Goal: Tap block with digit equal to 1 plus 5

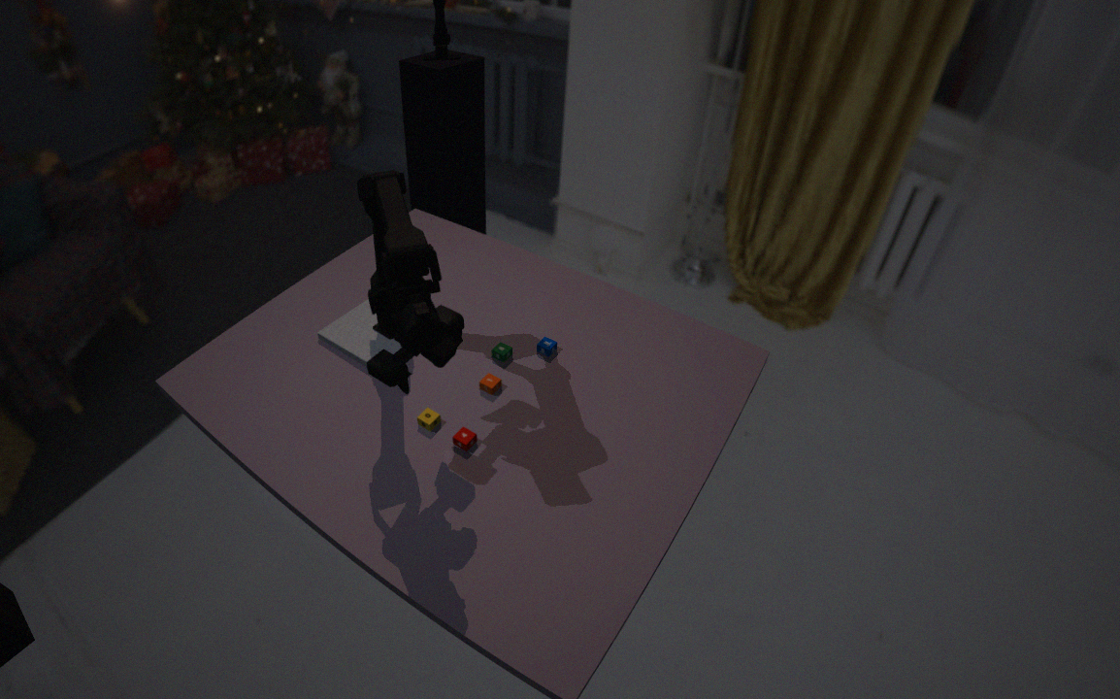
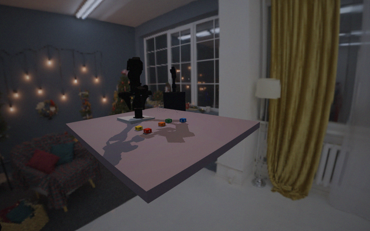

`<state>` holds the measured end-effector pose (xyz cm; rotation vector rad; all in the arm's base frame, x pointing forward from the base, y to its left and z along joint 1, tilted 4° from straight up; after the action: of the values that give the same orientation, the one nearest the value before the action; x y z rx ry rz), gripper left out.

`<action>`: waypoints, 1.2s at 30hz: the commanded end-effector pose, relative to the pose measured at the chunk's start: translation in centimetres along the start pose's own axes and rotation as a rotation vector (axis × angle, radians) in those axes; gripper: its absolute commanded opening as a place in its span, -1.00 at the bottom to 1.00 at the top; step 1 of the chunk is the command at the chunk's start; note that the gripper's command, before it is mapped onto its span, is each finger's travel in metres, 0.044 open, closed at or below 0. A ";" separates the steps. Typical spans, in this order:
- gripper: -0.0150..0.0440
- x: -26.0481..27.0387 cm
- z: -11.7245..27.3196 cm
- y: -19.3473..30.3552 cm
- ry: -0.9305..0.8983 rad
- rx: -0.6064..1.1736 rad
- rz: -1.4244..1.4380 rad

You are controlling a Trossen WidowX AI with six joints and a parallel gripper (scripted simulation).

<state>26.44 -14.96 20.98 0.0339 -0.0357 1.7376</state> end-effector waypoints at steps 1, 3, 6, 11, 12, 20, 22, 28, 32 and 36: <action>0.86 4.1 0.1 -2.0 -0.006 -0.003 0.011; 0.86 6.9 0.1 -3.0 -0.007 -0.004 0.011; 0.86 11.1 0.1 -3.9 -0.011 -0.005 0.011; 0.86 14.6 0.1 -4.2 -0.015 -0.005 0.011; 0.86 14.6 0.1 -4.2 -0.015 -0.005 0.011; 0.86 14.6 0.1 -4.2 -0.015 -0.005 0.011; 0.86 14.6 0.1 -4.2 -0.015 -0.005 0.011; 0.86 14.6 0.1 -4.2 -0.015 -0.005 0.011; 0.86 14.6 0.1 -4.2 -0.015 -0.005 0.011; 0.86 18.1 0.2 -4.1 -0.017 -0.005 0.011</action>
<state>28.05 0.80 21.81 0.0431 -0.0500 1.7387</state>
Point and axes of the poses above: the point midway between the two fingers, 35 mm back from their tips, its own z axis back along the fingers, its own x axis across the jaws, y = z × x, the point moved 7 cm from there along z, back along the fingers, and after that the axes turned 6 degrees about z, right-handed, at the moved point
